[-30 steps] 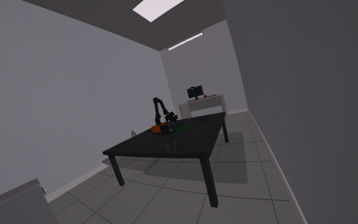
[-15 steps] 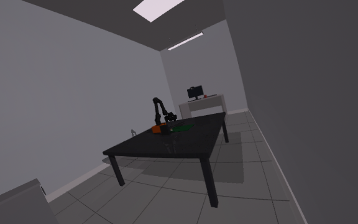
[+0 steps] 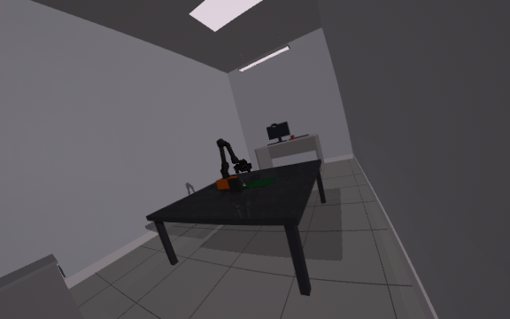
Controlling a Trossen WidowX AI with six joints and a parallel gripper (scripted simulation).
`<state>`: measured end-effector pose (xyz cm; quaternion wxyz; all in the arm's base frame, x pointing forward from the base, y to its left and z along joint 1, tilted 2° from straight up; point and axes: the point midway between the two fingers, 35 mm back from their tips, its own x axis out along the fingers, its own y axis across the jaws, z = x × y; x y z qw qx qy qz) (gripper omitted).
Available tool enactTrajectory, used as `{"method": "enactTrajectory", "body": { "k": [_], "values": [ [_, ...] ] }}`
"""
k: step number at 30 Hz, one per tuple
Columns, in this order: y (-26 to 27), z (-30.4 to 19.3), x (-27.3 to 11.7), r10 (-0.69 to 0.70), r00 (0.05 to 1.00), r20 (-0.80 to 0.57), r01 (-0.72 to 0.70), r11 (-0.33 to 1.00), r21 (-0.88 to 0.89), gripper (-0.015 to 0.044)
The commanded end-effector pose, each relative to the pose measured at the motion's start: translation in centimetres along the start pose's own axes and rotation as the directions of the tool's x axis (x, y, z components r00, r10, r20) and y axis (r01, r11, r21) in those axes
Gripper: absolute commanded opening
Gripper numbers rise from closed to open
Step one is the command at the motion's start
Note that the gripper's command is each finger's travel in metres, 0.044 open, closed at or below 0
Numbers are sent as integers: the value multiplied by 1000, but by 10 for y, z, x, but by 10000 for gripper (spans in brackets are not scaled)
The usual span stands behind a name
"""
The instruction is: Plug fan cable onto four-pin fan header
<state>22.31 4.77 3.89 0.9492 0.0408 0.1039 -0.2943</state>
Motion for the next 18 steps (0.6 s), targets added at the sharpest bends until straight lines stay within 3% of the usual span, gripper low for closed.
{"method": "enactTrajectory", "body": {
  "k": [1, 18],
  "values": [
    [1, 1, 0, 1, 1000, 0, -1, 1000, -2, 0],
    [-1, -12, -1, 0, 1000, 0, 0, 1000, 0, 0]
  ]
}}
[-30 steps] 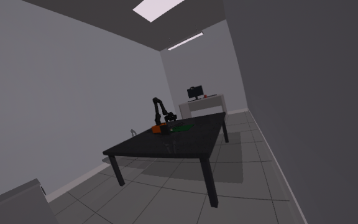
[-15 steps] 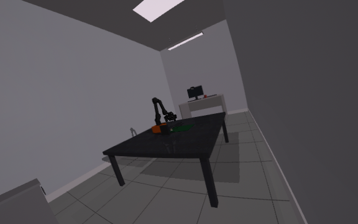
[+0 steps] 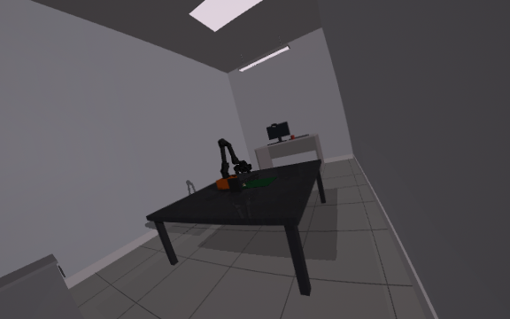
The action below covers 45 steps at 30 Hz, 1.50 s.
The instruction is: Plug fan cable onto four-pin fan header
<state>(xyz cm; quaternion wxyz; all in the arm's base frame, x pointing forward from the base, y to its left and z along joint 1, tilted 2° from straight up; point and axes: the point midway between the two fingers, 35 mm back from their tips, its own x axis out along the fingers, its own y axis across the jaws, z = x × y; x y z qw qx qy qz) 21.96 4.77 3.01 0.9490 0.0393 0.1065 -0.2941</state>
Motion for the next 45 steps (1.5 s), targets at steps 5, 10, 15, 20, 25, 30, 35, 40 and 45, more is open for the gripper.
{"method": "enactTrajectory", "body": {
  "k": [5, 10, 15, 20, 25, 30, 35, 40, 45],
  "values": [
    [1, -7, -1, 0, 1000, 3, 0, 1000, 5, 0],
    [1, -12, 0, 0, 1000, 3, 0, 1000, 4, 0],
    [1, -16, 0, 0, 1000, 3, 0, 1000, 4, 0],
    [1, -21, 0, 0, 1000, 3, 0, 1000, 4, 0],
    [1, -25, 1, 0, 1000, 3, 0, 1000, 4, 0],
    [1, -30, 2, 0, 1000, 3, 0, 1000, 4, 0],
    [1, -34, 3, 0, 1000, 3, 0, 1000, 4, 0],
    [1, -38, 3, 0, 1000, 3, 0, 1000, 4, 0],
    [1, -43, 4, 0, 1000, 3, 0, 1000, 4, 0]
  ]
}}
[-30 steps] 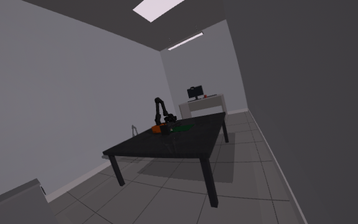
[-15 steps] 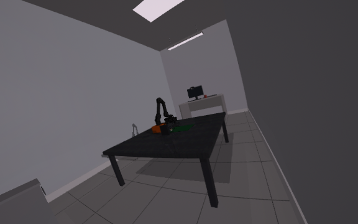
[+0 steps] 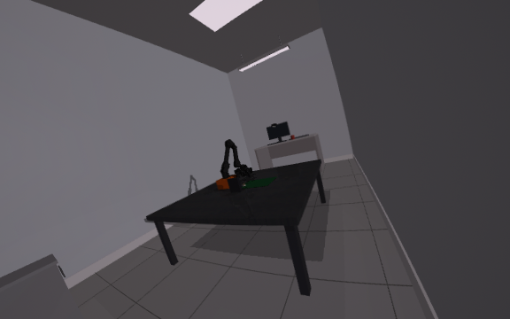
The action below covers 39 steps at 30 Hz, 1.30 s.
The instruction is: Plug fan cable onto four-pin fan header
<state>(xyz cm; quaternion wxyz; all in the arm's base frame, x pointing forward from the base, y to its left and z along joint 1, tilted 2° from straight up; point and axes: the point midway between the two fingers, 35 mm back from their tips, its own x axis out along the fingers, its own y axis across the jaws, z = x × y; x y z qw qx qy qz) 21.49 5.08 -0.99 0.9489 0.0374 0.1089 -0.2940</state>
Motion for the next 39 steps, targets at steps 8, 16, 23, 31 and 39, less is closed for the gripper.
{"method": "enactTrajectory", "body": {
  "k": [8, 16, 23, 31, 39],
  "values": [
    [2, -9, 2, 0, 1000, 7, 0, 1000, 9, 0],
    [2, -16, 3, 0, 1000, 7, 0, 1000, 9, 0],
    [2, -22, 5, 0, 1000, 7, 0, 1000, 8, 0],
    [2, -28, 6, 0, 1000, 7, 0, 1000, 8, 0],
    [2, -34, 7, 0, 1000, 7, 0, 1000, 8, 0]
  ]
}}
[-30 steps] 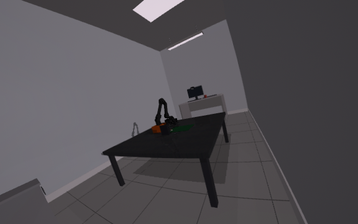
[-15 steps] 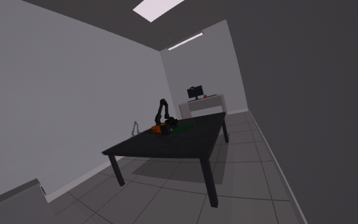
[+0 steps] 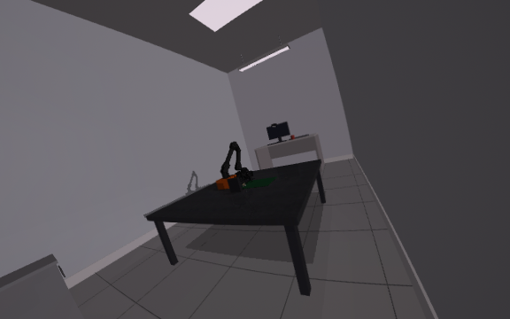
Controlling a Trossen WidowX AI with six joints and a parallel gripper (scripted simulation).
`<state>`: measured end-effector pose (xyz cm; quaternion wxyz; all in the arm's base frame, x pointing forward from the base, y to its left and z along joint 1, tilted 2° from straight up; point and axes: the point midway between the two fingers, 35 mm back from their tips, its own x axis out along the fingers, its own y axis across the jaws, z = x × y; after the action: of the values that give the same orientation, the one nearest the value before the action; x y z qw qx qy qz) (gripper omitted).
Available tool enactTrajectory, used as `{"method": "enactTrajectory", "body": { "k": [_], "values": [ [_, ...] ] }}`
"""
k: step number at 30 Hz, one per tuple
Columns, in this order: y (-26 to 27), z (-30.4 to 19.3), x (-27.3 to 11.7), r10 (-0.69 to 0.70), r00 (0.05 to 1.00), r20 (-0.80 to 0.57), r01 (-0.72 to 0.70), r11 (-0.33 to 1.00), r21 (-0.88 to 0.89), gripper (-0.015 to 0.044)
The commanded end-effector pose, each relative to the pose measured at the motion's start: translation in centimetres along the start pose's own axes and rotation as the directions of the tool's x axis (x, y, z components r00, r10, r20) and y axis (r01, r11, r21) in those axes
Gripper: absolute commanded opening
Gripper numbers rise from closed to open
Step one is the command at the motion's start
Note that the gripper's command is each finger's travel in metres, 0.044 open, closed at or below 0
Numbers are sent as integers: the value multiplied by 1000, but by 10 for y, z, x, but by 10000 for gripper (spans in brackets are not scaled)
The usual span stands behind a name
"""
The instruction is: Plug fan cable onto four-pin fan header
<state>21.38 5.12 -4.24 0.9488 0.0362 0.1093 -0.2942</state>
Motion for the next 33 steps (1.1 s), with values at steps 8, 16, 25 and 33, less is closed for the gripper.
{"method": "enactTrajectory", "body": {
  "k": [8, 16, 25, 33],
  "values": [
    [2, -9, 2, 1, 1000, 7, -1, 1000, 10, 0],
    [1, -17, 3, 1, 1000, 7, -1, 1000, 10, 0],
    [-1, -15, 3, 0, 1000, 0, 0, 1000, -1, 0],
    [-1, -15, 3, 0, 1000, 0, 0, 1000, -1, 0]
  ]
}}
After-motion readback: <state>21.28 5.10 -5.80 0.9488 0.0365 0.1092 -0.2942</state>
